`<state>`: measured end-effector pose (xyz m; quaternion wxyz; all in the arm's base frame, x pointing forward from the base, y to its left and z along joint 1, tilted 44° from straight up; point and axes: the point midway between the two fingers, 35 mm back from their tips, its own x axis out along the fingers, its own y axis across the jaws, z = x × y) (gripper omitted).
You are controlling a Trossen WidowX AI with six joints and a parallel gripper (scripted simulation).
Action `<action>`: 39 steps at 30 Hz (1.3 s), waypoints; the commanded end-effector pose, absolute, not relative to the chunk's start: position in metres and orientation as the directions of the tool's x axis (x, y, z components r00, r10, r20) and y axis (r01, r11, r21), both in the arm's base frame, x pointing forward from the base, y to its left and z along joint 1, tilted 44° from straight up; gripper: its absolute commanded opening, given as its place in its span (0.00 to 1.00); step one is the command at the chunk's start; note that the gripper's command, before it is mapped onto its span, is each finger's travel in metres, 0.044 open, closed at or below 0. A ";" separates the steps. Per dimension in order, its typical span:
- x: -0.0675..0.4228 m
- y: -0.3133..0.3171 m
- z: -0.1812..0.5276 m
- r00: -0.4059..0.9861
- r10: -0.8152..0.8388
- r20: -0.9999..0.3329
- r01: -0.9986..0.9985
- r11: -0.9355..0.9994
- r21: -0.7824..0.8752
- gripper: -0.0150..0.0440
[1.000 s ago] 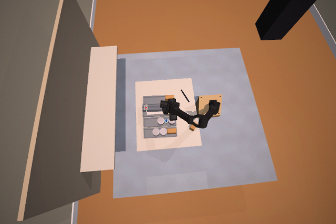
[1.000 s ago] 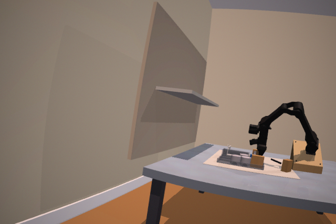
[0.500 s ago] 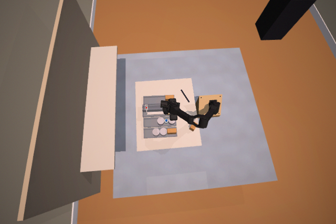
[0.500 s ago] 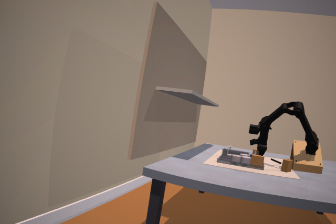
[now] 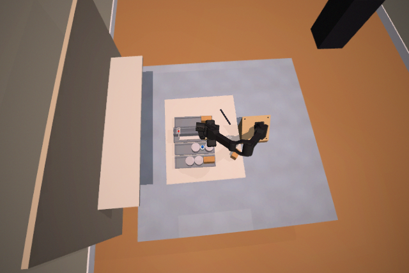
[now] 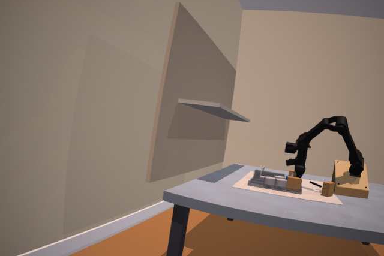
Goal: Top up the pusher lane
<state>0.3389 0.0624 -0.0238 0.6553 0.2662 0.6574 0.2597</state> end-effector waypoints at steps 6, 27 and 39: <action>0.339 0.064 -0.023 0.006 0.695 -0.719 0.002 0.719 0.695 0.25; 0.337 0.062 -0.024 0.006 0.695 -0.719 0.002 0.719 0.695 0.48; 0.338 0.057 -0.019 0.006 0.695 -0.719 0.002 0.719 0.695 0.73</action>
